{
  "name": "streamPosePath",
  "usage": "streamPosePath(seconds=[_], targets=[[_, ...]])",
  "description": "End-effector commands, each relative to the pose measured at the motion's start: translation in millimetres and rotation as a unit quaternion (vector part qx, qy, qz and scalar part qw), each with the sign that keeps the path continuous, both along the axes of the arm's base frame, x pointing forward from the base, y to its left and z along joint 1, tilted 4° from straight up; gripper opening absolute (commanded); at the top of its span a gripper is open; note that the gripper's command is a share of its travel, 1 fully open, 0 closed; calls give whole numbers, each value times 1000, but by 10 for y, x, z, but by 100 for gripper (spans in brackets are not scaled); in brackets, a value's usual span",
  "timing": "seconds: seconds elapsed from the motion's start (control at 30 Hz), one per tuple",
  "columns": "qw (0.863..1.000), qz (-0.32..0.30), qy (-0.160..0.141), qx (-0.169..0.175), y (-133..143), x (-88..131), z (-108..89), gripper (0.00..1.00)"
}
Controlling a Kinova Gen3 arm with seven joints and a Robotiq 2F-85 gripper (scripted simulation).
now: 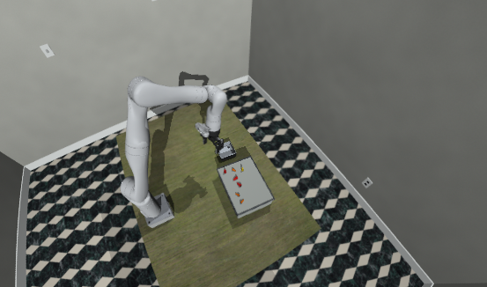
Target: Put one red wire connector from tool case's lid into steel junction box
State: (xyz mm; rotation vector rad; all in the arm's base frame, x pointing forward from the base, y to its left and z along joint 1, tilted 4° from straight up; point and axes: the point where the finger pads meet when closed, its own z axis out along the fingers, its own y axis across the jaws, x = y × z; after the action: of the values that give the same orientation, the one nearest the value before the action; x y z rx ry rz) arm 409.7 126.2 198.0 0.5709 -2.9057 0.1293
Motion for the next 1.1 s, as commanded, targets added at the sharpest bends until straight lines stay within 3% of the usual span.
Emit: streamPosePath(seconds=[0.0,0.07,0.47,0.53,0.8,1.07], targets=[[999,-49,-15,12,-321,293,149,100],[996,-78,-29,19,-542,450,267,100],[979,-183,-86,37,-1502,896,758,100],[979,-183,-86,37,-1502,896,758,100],[966,-229,-116,41,-2016,1014,1017,100],[962,-241,-124,41,-2163,1035,1091,100]])
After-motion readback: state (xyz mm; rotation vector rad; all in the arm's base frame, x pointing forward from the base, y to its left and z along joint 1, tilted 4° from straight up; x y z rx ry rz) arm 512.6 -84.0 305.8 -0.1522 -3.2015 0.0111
